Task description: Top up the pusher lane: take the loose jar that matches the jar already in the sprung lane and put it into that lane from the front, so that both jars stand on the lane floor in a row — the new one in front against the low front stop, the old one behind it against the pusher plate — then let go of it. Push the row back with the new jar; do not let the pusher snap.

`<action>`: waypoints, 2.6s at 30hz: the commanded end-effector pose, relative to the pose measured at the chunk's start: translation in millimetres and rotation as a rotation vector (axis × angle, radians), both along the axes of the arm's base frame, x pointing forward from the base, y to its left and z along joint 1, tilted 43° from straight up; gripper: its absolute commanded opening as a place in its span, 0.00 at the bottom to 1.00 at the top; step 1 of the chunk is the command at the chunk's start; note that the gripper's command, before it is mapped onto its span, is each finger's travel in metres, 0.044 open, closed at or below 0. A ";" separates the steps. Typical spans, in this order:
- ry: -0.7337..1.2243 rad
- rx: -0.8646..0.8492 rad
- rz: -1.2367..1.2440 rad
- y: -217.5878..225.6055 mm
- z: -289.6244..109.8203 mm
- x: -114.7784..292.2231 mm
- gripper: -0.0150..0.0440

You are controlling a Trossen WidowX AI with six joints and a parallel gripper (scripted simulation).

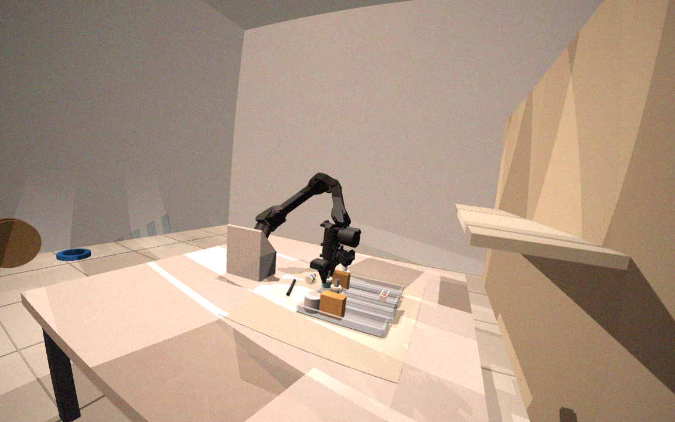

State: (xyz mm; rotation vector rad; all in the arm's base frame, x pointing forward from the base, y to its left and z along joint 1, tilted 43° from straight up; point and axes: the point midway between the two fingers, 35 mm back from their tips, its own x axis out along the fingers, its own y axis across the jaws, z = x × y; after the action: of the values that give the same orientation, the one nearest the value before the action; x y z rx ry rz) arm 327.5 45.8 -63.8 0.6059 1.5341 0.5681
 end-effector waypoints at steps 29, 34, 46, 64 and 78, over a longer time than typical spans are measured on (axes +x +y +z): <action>-0.022 0.003 -0.006 0.3 1.2 8.8 0.25; -0.022 0.003 -0.006 0.3 1.2 9.4 0.25; -0.022 0.003 -0.006 0.5 1.0 10.7 0.25; -0.022 0.003 -0.006 3.8 -2.6 10.7 0.25; -0.022 0.003 -0.006 6.5 -5.5 10.6 0.25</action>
State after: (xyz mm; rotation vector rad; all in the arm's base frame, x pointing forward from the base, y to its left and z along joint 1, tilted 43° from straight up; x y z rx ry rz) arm 333.8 51.2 -70.0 0.6008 1.5282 0.5667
